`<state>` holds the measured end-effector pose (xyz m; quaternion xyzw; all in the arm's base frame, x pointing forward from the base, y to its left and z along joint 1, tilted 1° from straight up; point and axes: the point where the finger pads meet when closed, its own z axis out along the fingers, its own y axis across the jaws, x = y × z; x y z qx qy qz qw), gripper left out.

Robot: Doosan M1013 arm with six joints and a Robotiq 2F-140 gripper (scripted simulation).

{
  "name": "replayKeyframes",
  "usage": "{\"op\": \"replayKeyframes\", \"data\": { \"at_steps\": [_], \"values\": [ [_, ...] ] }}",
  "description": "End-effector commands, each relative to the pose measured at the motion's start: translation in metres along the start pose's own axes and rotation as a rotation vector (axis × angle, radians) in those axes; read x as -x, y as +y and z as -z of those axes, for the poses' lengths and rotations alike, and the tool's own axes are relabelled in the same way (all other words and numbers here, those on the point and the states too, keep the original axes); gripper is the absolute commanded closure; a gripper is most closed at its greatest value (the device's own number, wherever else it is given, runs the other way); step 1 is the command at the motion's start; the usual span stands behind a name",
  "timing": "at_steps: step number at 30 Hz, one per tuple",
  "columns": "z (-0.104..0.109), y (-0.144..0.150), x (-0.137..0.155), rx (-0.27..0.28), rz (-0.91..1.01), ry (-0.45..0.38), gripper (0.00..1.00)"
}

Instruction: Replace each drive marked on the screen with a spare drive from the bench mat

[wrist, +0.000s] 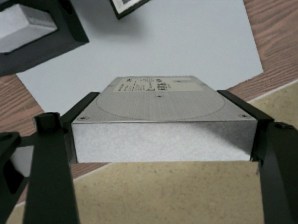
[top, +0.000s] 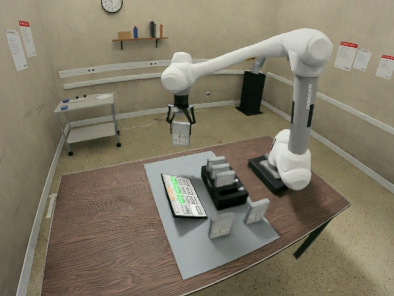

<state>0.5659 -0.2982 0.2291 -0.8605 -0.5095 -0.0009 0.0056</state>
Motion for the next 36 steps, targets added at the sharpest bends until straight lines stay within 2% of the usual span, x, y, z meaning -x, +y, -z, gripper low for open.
{"op": "replayKeyframes", "data": {
  "at_steps": [1,15,26,28,36],
  "values": [
    [0.002,-0.006,-0.012,0.001,0.011,0.000,0.90],
    [0.005,-0.038,-0.064,0.002,0.063,0.000,0.90],
    [0.007,-0.085,-0.124,0.002,0.129,0.000,0.90],
    [0.007,-0.085,-0.124,0.002,0.129,0.000,0.90],
    [0.008,-0.128,-0.165,0.002,0.183,0.000,0.90]
  ]
}}
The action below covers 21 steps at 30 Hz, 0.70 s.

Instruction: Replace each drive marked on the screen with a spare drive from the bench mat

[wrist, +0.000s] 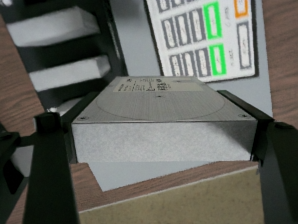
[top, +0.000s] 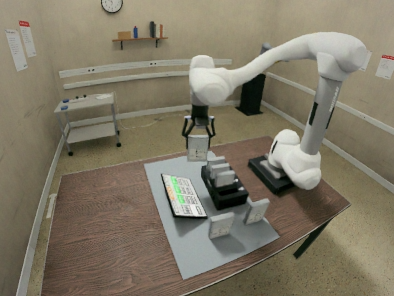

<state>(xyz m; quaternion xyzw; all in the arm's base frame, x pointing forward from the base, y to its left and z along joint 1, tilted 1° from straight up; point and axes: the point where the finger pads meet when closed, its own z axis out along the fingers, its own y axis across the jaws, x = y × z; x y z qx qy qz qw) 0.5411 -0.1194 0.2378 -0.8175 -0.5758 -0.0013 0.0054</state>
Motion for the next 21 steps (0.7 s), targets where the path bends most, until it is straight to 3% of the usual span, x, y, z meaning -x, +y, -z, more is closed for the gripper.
{"op": "replayKeyframes", "data": {
  "at_steps": [1,21],
  "values": [
    [0.001,-0.021,-0.028,0.002,0.031,0.000,0.90],
    [-0.003,-0.104,-0.104,0.001,0.140,0.000,0.90]
  ]
}}
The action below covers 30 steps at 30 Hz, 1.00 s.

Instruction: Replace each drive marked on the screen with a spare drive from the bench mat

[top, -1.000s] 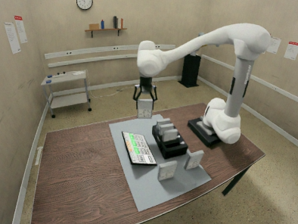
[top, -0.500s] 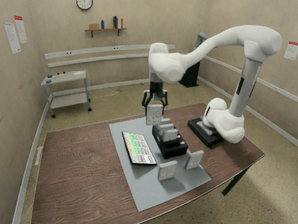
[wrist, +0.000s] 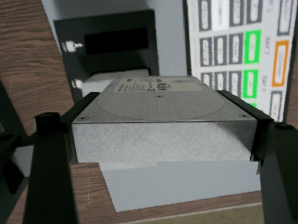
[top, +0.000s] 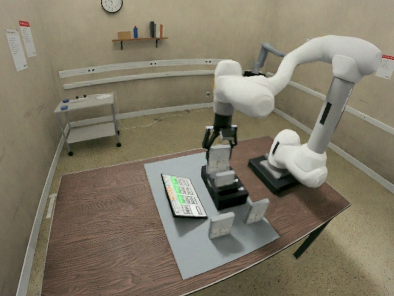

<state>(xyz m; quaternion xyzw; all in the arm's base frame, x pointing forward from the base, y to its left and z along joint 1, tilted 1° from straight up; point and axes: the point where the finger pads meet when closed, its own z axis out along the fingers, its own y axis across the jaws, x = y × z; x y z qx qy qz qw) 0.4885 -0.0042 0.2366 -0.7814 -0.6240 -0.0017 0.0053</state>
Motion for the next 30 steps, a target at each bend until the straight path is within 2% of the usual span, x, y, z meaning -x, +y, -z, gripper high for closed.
{"op": "replayKeyframes", "data": {
  "at_steps": [1,17,30],
  "values": [
    [0.000,-0.018,-0.018,0.001,0.024,0.000,0.90],
    [-0.004,-0.053,-0.047,0.001,0.071,0.000,0.90],
    [-0.005,-0.062,-0.054,0.001,0.083,0.000,0.90]
  ]
}}
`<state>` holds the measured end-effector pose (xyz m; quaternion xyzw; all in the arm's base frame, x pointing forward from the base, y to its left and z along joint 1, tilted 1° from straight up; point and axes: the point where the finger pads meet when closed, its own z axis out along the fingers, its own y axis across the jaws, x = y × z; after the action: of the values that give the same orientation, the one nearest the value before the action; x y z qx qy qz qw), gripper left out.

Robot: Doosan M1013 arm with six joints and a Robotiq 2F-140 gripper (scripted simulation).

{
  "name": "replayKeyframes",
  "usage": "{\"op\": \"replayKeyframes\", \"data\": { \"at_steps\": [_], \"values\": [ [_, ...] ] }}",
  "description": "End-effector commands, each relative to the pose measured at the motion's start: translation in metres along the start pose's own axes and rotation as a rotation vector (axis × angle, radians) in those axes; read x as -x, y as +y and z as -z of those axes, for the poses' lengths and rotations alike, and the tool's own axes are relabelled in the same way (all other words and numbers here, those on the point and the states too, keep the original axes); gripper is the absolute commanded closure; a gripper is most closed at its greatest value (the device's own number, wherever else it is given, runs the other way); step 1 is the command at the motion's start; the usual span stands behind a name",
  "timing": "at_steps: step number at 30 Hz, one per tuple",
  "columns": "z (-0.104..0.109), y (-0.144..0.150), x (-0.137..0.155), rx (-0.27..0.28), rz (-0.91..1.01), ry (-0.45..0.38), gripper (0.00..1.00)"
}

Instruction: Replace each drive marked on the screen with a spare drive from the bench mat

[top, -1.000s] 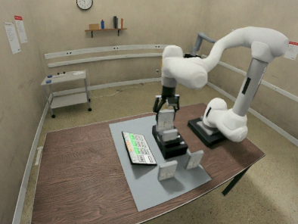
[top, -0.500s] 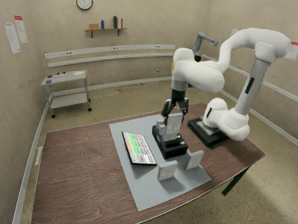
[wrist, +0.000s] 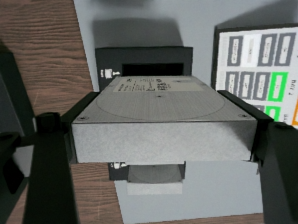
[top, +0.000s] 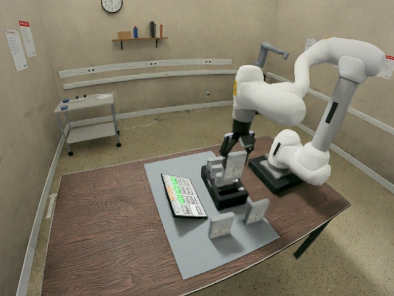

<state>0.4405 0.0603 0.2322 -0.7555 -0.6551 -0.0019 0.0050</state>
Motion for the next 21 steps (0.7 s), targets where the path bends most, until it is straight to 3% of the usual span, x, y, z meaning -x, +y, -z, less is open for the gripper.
{"op": "replayKeyframes", "data": {
  "at_steps": [1,21],
  "values": [
    [0.0004,-0.0013,-0.0015,0.001,0.002,0.001,0.90],
    [-0.0019,-0.0015,-0.0017,0.001,0.002,0.001,0.90]
  ]
}}
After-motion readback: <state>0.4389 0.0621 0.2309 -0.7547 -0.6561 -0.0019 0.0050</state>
